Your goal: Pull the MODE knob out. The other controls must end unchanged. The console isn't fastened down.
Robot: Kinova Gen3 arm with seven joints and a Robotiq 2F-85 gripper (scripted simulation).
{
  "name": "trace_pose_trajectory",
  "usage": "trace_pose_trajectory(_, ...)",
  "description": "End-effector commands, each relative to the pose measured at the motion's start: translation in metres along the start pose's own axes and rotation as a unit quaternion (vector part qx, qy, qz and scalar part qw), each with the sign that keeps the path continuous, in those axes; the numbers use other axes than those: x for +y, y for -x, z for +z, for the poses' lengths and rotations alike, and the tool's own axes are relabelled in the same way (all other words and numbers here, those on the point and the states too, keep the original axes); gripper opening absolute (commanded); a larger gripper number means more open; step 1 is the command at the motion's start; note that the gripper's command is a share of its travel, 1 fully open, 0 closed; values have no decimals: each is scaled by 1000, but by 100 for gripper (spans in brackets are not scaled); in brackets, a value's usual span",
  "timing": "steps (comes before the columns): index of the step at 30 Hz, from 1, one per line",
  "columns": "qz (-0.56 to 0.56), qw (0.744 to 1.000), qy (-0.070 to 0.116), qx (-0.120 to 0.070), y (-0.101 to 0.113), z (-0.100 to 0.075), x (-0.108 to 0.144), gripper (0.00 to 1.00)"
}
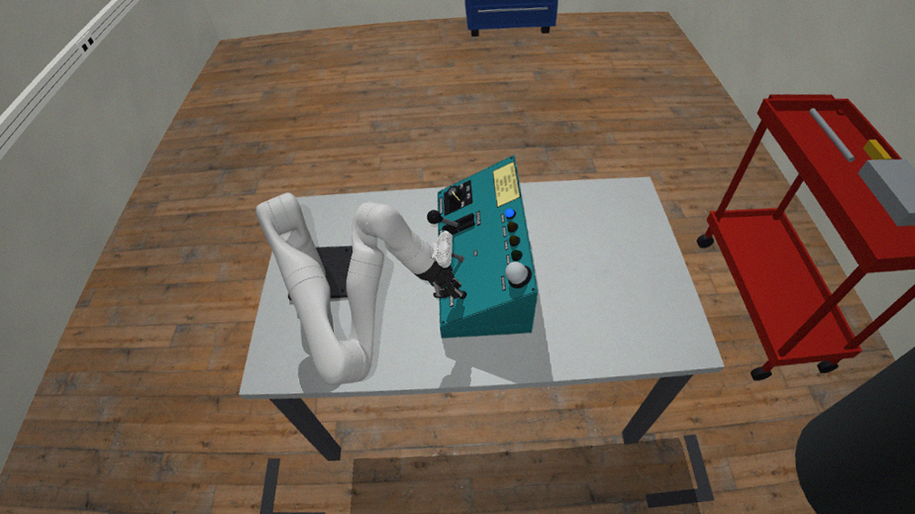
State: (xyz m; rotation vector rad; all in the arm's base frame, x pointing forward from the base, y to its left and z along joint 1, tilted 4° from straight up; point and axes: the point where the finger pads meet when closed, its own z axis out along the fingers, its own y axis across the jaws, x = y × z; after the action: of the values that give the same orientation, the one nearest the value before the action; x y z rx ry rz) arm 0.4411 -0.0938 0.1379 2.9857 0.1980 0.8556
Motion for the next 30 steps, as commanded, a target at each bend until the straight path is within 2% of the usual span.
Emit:
trace_pose_trajectory(1, 0, 1000, 0, 1, -1, 0, 0, 10)
trace_pose_trajectory(7, 0, 1000, 0, 1, -1, 0, 0, 10)
trace_pose_trajectory(8, 0, 1000, 0, 1, -1, 0, 0, 77)
trace_pose_trajectory(30, 0, 1000, 0, 1, -1, -1, 0, 77)
